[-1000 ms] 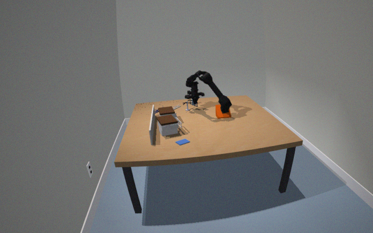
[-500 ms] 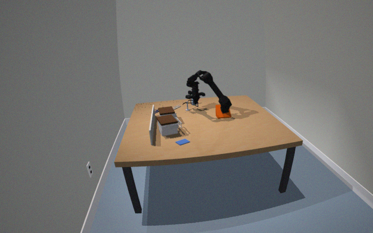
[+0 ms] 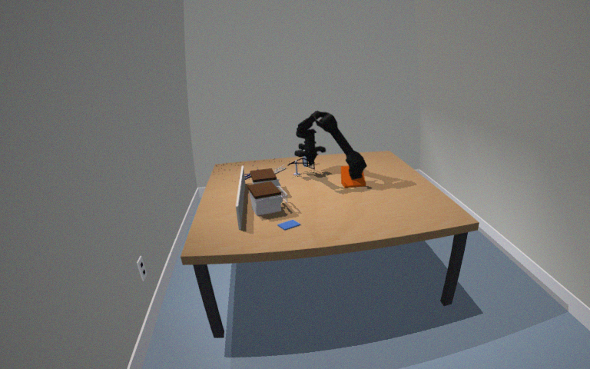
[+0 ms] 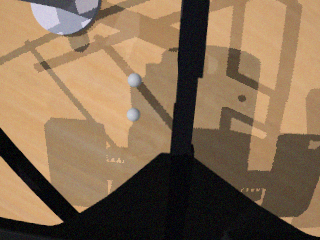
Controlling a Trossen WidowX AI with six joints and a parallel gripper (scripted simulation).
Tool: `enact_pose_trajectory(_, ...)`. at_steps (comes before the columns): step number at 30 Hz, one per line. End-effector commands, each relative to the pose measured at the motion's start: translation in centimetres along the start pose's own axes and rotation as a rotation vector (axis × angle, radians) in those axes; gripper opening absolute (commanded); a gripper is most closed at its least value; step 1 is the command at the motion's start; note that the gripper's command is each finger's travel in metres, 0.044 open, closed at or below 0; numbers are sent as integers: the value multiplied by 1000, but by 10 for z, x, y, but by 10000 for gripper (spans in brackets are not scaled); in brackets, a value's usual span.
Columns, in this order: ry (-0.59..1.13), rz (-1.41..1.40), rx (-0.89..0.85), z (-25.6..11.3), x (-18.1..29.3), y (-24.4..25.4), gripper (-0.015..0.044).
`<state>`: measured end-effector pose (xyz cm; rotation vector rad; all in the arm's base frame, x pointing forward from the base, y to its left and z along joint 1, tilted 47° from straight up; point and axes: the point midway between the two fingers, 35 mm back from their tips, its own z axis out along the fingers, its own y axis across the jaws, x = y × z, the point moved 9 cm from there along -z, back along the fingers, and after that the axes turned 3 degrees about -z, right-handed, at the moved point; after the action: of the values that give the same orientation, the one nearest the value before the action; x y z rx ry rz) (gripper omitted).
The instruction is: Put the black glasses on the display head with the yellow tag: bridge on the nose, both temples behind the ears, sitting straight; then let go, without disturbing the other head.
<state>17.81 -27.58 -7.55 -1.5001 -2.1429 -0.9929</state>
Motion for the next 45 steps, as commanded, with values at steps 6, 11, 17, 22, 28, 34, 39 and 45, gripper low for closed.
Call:
enact_pose_trajectory(6,-5,-7,6,-1,4,-2,0)
enact_pose_trajectory(11,-5,-7,6,-1,6,-3,0)
enact_pose_trajectory(17,-5,-7,6,-1,9,-3,0)
enact_pose_trajectory(22,-4,-7,6,-1,11,-4,0)
enact_pose_trajectory(28,-4,-7,6,-1,14,-5,0)
enact_pose_trajectory(34,-4,-7,6,-1,17,-6,0)
enact_pose_trajectory(39,-4,-7,6,-1,19,-6,0)
enact_pose_trajectory(45,-4,-7,6,-1,22,-7,0)
